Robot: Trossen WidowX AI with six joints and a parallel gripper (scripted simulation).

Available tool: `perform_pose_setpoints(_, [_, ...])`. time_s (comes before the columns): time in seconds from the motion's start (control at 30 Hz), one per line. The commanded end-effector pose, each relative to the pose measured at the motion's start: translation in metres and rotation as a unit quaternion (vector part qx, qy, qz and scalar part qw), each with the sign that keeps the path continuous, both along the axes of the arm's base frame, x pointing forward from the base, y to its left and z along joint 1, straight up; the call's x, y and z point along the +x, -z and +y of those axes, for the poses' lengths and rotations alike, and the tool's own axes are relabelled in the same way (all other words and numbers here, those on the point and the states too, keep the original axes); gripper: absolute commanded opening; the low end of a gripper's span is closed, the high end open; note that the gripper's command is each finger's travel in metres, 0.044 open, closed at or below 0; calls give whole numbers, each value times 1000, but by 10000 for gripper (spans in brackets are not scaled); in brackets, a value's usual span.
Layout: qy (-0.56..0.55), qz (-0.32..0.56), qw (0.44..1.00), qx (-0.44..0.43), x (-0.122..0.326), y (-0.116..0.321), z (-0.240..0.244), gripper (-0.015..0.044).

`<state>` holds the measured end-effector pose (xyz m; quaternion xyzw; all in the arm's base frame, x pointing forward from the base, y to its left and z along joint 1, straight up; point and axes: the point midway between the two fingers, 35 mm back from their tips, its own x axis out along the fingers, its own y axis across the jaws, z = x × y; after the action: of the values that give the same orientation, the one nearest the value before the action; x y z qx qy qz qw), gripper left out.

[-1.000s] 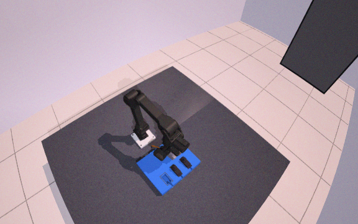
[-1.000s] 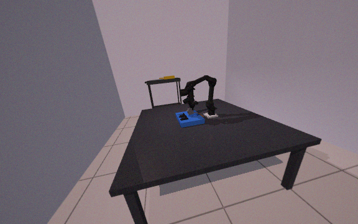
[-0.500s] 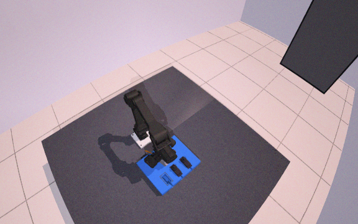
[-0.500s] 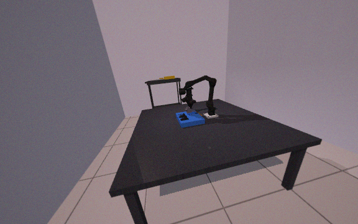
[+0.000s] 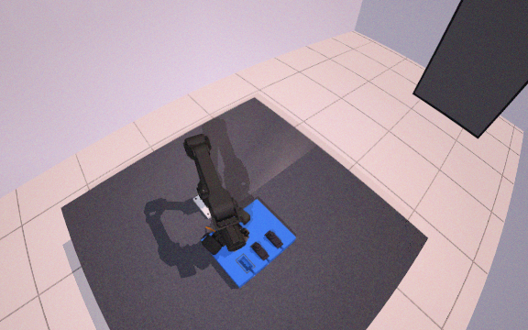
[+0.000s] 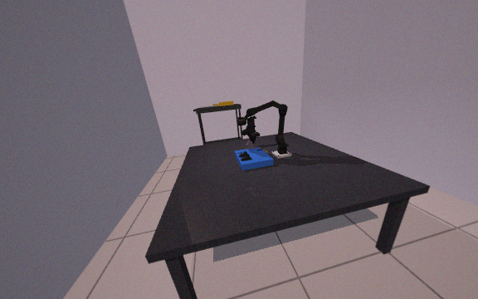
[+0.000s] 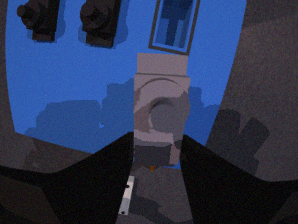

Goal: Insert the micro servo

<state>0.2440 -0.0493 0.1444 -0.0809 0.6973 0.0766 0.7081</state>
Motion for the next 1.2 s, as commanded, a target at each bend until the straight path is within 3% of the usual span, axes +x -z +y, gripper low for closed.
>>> perform_pose_setpoints(0.0, [44, -4, 999, 2, 2, -1, -1, 0])
perform_pose_setpoints(0.57, [333, -5, 943, 7, 2, -1, -1, 0])
perform_pose_setpoints(1.17, [605, -5, 796, 13, 2, -1, -1, 0])
